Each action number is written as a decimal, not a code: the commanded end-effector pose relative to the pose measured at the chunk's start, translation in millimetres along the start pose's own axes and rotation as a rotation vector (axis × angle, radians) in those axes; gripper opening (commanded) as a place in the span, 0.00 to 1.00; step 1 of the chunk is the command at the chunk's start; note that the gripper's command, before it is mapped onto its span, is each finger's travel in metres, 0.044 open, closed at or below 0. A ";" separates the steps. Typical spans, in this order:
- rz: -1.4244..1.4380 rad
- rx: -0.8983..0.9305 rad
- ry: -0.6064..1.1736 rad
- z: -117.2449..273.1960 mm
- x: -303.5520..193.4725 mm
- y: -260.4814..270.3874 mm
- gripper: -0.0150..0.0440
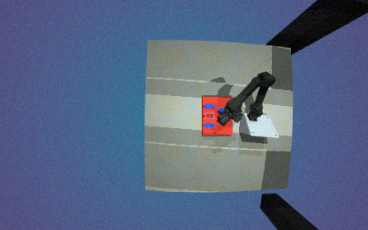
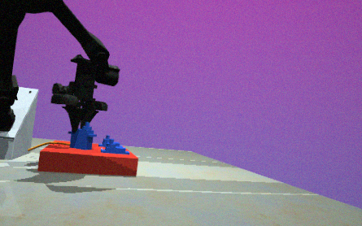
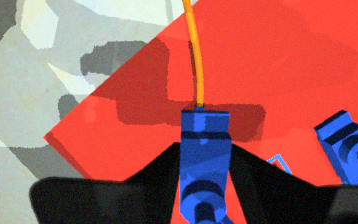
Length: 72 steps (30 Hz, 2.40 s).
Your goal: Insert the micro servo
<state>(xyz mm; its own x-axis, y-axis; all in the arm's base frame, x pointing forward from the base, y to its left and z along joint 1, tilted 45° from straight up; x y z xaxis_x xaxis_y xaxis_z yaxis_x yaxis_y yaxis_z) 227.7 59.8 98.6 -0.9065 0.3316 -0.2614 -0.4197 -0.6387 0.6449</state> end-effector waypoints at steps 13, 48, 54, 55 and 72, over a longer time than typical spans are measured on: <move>0.003 0.002 0.005 29.8 -0.8 4.0 0.25; -0.221 -0.001 0.005 30.0 -1.4 -25.0 0.25; -0.430 -0.001 0.005 30.0 -1.4 -25.0 0.25; -0.465 -0.002 0.005 30.0 -1.4 -25.0 0.25; -1.058 -0.003 0.004 30.0 -1.4 -25.0 0.25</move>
<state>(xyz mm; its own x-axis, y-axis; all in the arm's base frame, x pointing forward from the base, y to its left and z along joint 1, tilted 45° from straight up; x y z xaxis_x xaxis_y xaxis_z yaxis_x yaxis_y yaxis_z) 240.9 94.9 104.4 -0.2070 0.7044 -0.6789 -0.9774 -0.1183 0.1752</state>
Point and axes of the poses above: the point midway between the two fingers, 35 mm back from their tips, its own z axis back along the fingers, its own y axis across the jaws, x = y × z, the point moved 9 cm from there along z, back along the fingers, and after that the axes turned 11 degrees about z, right-handed, at the moved point
